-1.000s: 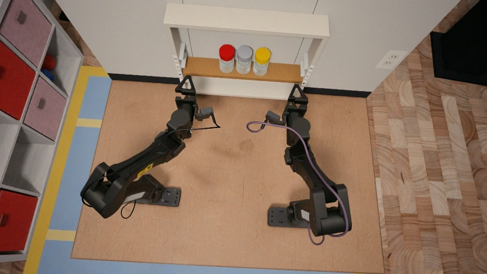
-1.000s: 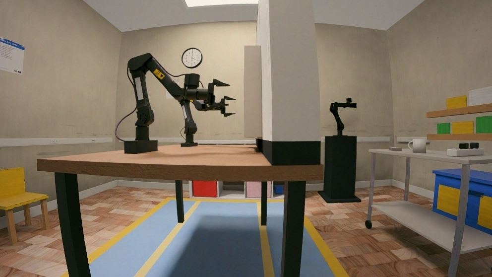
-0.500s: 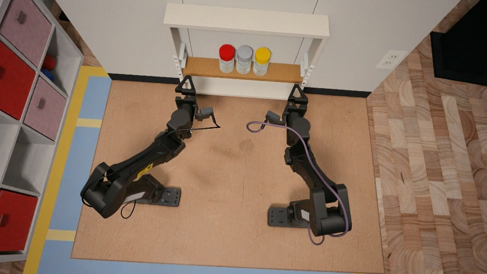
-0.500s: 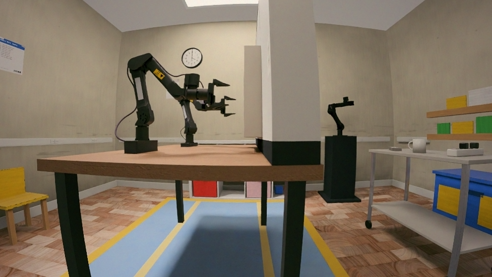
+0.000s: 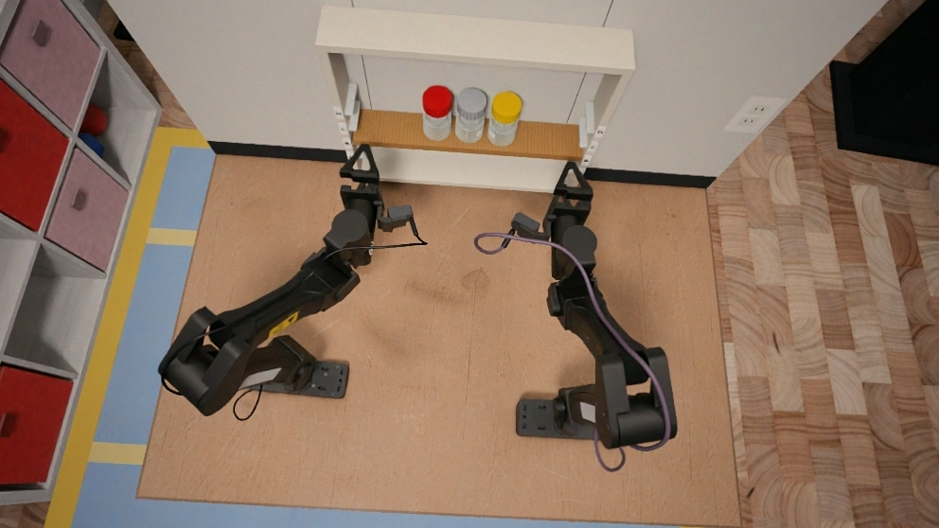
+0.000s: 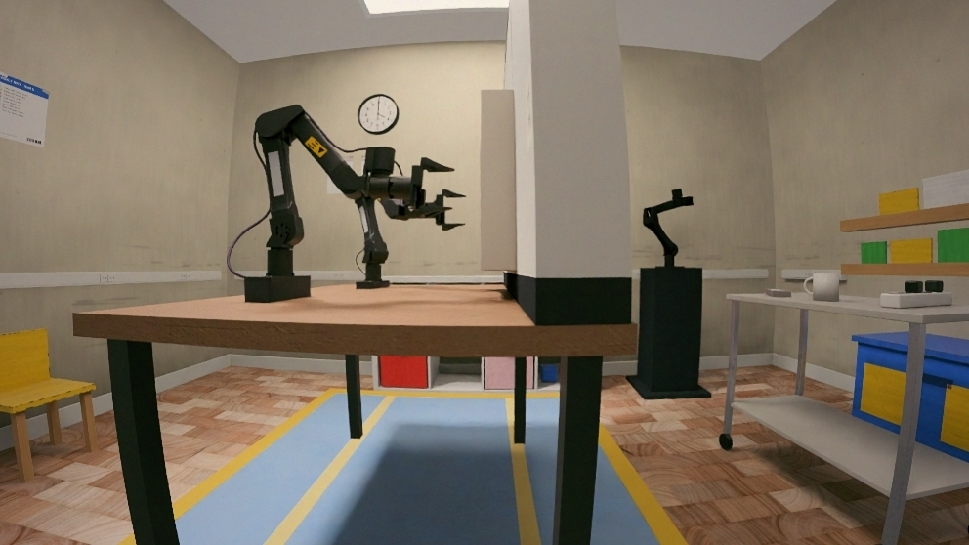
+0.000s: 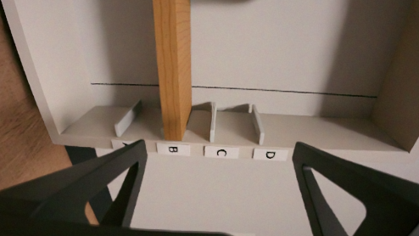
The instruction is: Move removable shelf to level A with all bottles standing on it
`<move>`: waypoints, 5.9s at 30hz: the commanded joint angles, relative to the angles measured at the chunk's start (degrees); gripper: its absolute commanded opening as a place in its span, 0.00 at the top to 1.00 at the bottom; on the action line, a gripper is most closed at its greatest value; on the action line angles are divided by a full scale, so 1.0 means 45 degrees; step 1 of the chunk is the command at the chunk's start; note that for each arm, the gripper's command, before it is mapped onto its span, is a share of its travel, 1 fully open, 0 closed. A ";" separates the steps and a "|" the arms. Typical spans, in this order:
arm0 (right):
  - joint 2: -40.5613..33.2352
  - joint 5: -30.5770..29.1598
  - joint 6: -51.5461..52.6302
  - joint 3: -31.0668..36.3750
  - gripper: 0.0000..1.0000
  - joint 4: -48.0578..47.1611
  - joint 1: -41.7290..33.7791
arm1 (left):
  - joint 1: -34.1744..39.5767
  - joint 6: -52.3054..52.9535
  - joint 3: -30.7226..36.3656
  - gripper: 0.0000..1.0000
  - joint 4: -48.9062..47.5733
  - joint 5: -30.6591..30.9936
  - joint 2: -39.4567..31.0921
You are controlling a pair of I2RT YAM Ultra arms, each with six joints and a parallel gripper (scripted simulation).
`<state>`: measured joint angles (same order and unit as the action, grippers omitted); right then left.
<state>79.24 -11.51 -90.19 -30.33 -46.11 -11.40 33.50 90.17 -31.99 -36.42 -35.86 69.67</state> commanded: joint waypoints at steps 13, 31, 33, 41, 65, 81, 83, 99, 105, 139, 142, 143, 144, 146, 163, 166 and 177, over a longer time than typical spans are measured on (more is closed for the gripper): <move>0.0817 -0.0418 0.0053 -0.0043 0.00 -0.1377 -0.0439 | 0.0294 -0.0046 0.0096 0.00 -0.1216 -0.0276 0.0857; 0.1887 -0.0765 0.0052 0.0096 0.00 -0.2584 -0.0786 | 0.0515 -0.0046 0.0287 0.00 -0.2475 -0.0498 0.1927; 0.2025 -0.0807 0.0052 0.0107 0.00 -0.2733 -0.0828 | 0.0542 -0.0045 0.0307 0.00 -0.2637 -0.0525 0.2068; 0.2449 -0.0933 0.0050 0.0132 0.00 -0.3184 -0.0954 | 0.0624 -0.0046 0.0354 0.00 -0.3121 -0.0607 0.2505; 0.4055 -0.1375 0.0052 0.0115 0.00 -0.4772 -0.1395 | 0.0898 -0.0047 0.0402 0.00 -0.4811 -0.0881 0.4148; 0.4797 -0.1255 0.0042 -0.0540 0.00 -0.4878 -0.1270 | 0.0528 -0.0039 -0.0116 0.00 -0.5083 -0.0517 0.4922; 0.4875 -0.1223 0.0040 -0.0649 0.00 -0.4850 -0.1238 | 0.0456 -0.0037 -0.0210 0.00 -0.5081 -0.0445 0.5012; 0.5533 -0.1008 0.0038 -0.1555 0.00 -0.4604 -0.1021 | -0.0017 -0.0035 -0.0907 0.00 -0.5024 0.0029 0.5650; 0.5724 -0.0951 0.0039 -0.1828 0.00 -0.4523 -0.0964 | -0.0145 -0.0035 -0.1124 0.00 -0.4997 0.0157 0.5839; 0.7050 -0.0573 0.0039 -0.3835 0.00 -0.3842 -0.0587 | -0.0996 -0.0037 -0.2778 0.00 -0.4696 0.1007 0.7190; 0.7173 -0.0540 0.0039 -0.4031 0.00 -0.3769 -0.0553 | -0.1072 -0.0037 -0.2944 0.00 -0.4658 0.1083 0.7318; 0.7216 -0.0529 0.0039 -0.4100 0.00 -0.3744 -0.0542 | -0.1097 -0.0037 -0.3002 0.00 -0.4644 0.1108 0.7361; 0.7259 -0.0518 0.0039 -0.4169 0.00 -0.3718 -0.0531 | -0.1122 -0.0037 -0.3060 0.00 -0.4630 0.1133 0.7405; 0.7346 -0.0496 0.0039 -0.4308 0.00 -0.3666 -0.0510 | -0.1171 -0.0037 -0.3177 0.00 -0.4602 0.1182 0.7494; 0.7665 -0.0423 0.0039 -0.4822 0.18 -0.3469 -0.0437 | -0.1339 -0.0036 -0.3614 0.18 -0.4486 0.1351 0.7816; 0.7665 -0.0423 0.0039 -0.4822 0.24 -0.3469 -0.0437 | -0.1339 -0.0036 -0.3614 0.24 -0.4485 0.1351 0.7816; 0.7665 -0.0423 0.0039 -0.4822 0.44 -0.3469 -0.0437 | -0.1339 -0.0036 -0.3614 0.44 -0.4485 0.1351 0.7816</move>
<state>113.89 -13.96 -90.19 -50.04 -61.89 -13.96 27.88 90.17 -46.52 -57.58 -30.28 104.55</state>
